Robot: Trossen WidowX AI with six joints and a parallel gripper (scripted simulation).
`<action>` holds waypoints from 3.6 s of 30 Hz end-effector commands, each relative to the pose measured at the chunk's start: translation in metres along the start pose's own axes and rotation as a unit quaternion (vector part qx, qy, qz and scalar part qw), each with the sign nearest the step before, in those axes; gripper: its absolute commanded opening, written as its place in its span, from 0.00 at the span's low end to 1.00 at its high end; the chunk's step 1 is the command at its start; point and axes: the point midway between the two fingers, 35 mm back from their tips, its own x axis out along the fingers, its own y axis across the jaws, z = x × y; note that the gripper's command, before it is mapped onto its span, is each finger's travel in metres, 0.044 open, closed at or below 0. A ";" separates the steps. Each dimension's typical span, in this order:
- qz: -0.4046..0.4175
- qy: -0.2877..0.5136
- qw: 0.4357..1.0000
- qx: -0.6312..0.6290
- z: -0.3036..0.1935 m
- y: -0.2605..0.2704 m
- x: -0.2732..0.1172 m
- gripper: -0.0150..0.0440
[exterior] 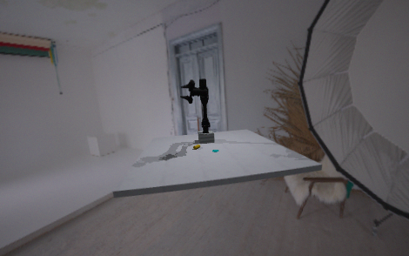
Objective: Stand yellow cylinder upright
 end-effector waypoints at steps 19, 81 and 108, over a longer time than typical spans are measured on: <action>-0.059 0.337 0.824 -0.452 -0.094 -0.199 0.016 0.78; -0.167 0.706 0.488 -0.484 -0.107 -0.459 -0.111 0.43; -0.167 0.706 0.489 -0.484 -0.062 -0.392 -0.109 0.43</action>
